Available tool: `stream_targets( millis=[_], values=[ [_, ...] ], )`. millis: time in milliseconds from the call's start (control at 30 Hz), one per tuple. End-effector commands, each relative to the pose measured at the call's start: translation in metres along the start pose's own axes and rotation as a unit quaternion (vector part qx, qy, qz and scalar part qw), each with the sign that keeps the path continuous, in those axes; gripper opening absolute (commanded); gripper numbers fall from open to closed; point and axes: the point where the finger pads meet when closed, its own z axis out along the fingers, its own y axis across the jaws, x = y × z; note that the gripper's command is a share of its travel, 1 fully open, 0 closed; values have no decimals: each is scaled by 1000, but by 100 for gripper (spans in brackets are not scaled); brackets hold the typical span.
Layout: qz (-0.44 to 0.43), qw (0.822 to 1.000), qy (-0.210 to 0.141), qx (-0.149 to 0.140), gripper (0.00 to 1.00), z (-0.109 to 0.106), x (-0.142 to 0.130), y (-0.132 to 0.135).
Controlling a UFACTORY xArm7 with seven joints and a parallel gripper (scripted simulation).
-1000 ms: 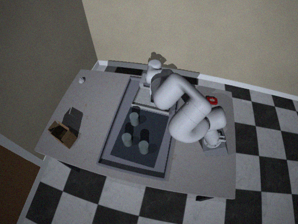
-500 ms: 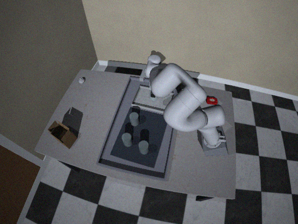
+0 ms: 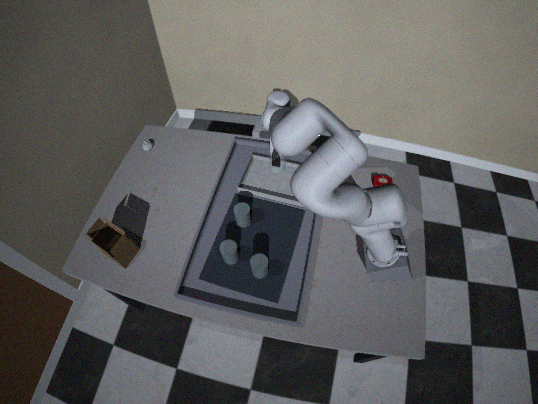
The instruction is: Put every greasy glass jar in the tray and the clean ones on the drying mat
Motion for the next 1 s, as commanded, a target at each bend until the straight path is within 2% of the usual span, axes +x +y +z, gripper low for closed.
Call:
stream_targets(
  millis=[0,300,567,967],
  values=[
    [0,1000,1,-2,0,-2,4,14],
    [0,1000,1,-2,0,-2,11,43],
    [0,1000,1,-2,0,-2,11,43],
    [0,1000,1,-2,0,28,11,43]
  ],
)
